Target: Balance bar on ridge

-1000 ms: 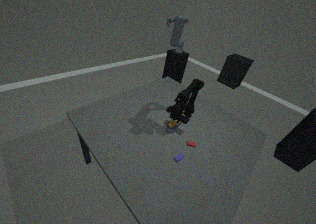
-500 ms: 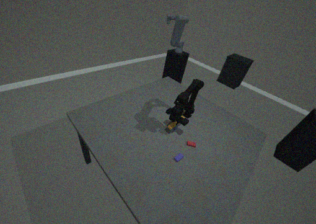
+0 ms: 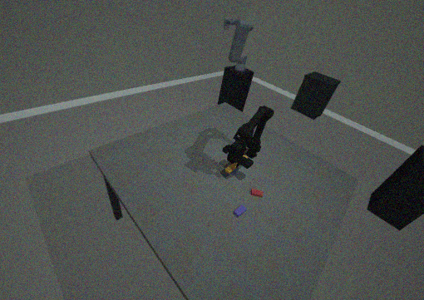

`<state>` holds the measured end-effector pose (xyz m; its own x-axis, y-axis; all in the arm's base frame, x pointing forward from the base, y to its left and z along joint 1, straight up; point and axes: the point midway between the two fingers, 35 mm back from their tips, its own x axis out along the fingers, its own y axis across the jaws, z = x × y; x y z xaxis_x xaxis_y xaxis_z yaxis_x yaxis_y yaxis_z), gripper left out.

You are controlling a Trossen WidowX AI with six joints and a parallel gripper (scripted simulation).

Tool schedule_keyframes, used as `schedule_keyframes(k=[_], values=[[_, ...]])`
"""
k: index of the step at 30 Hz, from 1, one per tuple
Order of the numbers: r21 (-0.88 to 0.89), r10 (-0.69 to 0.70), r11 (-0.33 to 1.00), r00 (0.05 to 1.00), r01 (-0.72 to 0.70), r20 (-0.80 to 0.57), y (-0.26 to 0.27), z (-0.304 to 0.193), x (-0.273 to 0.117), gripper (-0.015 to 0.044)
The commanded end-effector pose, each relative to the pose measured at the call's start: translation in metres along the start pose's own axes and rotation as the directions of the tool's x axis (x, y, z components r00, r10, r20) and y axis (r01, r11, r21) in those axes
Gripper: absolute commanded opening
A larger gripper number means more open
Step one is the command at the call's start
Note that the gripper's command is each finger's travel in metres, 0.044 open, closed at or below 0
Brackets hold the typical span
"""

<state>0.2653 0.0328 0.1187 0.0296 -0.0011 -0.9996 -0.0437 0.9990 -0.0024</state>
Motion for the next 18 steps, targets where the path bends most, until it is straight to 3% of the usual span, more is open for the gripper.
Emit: schedule_keyframes(k=[1, 18], values=[[0.002, 0.005, 1.0, 1.0, -0.005, 0.001, 0.0007, 0.0002, 0.0005, 0.0], [0.002, 0.005, 1.0, 1.0, -0.005, 0.001, 0.0007, 0.0001, 0.0019, 0.0]])
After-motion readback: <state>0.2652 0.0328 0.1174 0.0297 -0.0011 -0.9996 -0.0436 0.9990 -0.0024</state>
